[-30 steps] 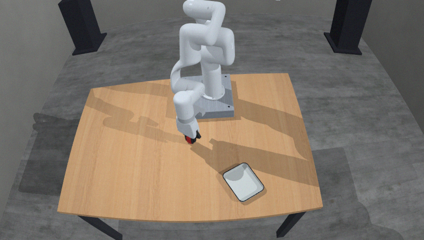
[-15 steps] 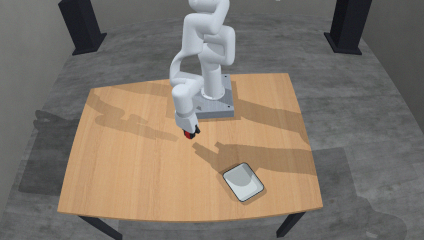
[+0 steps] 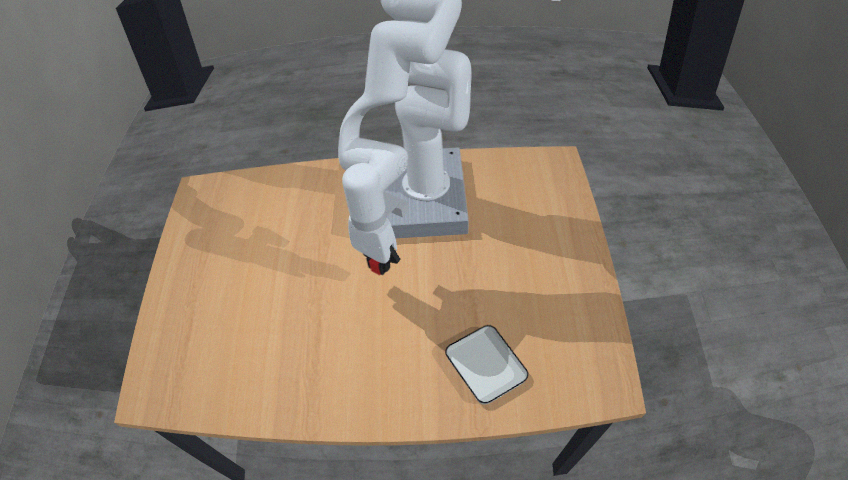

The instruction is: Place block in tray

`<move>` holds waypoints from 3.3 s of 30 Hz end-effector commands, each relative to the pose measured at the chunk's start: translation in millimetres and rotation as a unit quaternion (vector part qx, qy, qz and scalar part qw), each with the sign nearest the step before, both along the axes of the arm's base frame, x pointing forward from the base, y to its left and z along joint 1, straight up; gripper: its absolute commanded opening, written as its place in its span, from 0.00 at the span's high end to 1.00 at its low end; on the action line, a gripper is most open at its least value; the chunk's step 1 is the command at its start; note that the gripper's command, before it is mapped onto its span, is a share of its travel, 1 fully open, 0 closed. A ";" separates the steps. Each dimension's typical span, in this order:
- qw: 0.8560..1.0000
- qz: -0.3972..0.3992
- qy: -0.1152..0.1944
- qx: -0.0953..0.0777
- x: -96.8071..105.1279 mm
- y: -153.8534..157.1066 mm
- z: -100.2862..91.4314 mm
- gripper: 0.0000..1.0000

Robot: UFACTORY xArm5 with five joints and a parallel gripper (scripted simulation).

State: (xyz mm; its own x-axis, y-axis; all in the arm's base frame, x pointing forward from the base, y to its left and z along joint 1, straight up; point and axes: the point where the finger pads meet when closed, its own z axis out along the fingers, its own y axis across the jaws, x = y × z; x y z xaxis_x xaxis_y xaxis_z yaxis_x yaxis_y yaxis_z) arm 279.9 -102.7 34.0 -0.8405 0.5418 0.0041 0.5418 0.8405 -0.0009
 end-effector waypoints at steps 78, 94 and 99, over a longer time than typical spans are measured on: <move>1.000 0.000 -0.001 -0.001 230.2 243.2 -31.0 1.00; 1.000 0.000 -0.001 -0.001 230.5 243.6 -54.4 1.00; 1.000 0.000 -0.001 -0.001 230.5 243.6 -54.7 1.00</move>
